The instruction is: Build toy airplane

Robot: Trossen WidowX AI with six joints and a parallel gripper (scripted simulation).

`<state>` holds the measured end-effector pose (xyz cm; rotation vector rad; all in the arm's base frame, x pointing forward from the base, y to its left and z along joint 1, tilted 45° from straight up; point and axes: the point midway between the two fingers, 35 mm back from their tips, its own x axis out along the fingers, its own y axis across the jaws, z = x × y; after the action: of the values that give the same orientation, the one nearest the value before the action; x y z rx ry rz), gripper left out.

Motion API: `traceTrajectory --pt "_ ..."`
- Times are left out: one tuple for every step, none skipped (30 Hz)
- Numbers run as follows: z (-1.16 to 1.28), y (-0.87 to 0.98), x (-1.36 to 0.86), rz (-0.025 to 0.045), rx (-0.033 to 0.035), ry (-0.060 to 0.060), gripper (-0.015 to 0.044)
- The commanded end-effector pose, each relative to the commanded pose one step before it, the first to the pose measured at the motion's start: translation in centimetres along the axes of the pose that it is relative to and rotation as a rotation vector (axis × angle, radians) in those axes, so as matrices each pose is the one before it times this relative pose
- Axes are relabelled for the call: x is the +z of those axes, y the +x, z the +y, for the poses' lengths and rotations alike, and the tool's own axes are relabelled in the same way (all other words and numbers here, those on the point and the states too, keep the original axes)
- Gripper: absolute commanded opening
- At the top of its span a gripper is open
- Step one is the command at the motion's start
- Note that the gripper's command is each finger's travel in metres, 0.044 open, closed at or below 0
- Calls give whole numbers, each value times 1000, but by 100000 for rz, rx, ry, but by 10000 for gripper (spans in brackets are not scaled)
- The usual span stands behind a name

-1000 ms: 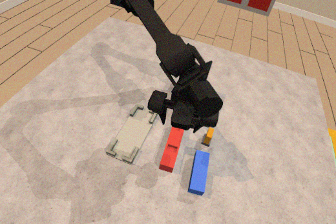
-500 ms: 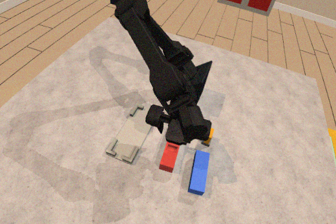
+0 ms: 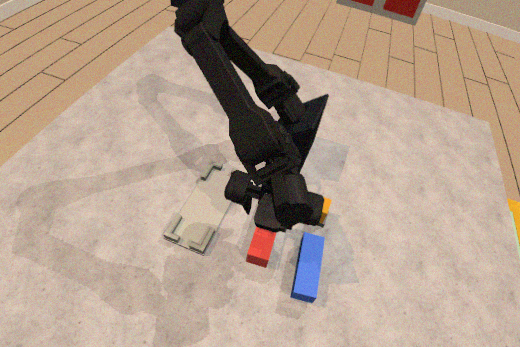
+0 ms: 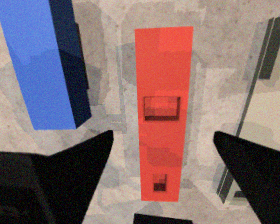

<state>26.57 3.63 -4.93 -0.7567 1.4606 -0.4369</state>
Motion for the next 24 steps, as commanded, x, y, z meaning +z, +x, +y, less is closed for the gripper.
traceTrajectory --pt "67 856 -311 658 -756 -1428 440" --pt "0 161 3 -2 -4 -1 440" --pt "-1 161 2 -1 -5 -1 440" --pt "-1 161 1 -1 -6 0 440" --pt "-2 160 0 0 -8 0 440" --pt "-2 160 -1 0 -9 0 440" --pt "-3 160 -2 1 -10 0 440" --pt "-3 159 -3 1 -12 0 440" --pt "-3 159 -4 2 -13 1 440" --pt "-4 159 -5 2 -14 1 440" --pt "-4 159 -8 13 -8 -6 440" --pt "-4 159 -9 13 -9 -6 440" --pt "-5 158 -10 14 -10 -6 440" --pt "-5 158 -11 14 -11 -6 440" --pt "-6 157 -11 12 -15 -4 440" --pt "-6 157 -12 9 -19 -1 440" --pt "-7 156 -13 10 -20 -1 440" --pt "-7 156 -13 10 -21 -1 440" --pt "-8 154 -13 2 -30 6 440" --pt "-9 153 -12 -4 -37 12 440" --pt "-8 122 -8 -13 -40 18 440" --pt "-5 73 -5 -8 -25 11 440" --pt "-2 24 -2 -3 -8 4 440" --pt "0 0 0 0 0 0 414"
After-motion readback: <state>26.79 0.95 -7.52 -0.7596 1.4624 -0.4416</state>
